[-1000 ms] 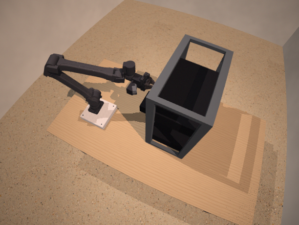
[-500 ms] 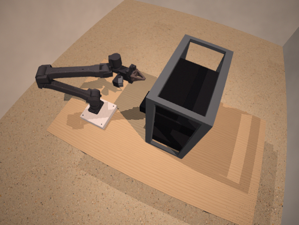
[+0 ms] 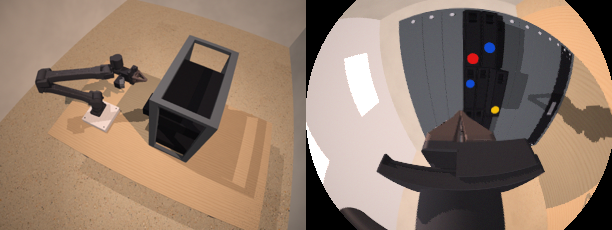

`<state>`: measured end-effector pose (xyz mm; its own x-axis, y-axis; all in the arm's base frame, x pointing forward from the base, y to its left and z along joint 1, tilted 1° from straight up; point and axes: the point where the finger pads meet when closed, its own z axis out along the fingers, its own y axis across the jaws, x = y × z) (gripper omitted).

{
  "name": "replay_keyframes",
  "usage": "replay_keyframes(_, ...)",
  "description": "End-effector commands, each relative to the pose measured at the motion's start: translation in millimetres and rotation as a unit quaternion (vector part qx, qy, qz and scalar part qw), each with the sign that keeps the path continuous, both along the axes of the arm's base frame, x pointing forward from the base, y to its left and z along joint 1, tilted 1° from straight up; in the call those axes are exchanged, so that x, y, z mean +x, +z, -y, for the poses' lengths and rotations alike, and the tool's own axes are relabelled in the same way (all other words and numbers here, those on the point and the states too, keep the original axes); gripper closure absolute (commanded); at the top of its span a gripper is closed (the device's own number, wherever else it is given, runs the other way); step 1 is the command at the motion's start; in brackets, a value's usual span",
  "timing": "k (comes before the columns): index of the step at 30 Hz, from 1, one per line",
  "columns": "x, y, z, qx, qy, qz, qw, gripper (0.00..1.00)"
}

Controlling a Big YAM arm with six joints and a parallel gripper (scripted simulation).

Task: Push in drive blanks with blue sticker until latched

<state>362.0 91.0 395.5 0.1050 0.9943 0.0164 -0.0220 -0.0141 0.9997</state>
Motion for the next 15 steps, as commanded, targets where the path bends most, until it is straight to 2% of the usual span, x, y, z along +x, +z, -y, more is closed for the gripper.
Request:
replay_keyframes(1,0.4,-13.2,3.0,-0.008,-0.004,-0.011,1.0,1.0)
replay_keyframes(7,-2.2,-11.2,8.0,-0.006,-0.005,-0.008,1.0,1.0)
replay_keyframes(15,-6.4,-21.9,28.5,-0.005,-0.005,-0.01,1.0,1.0)
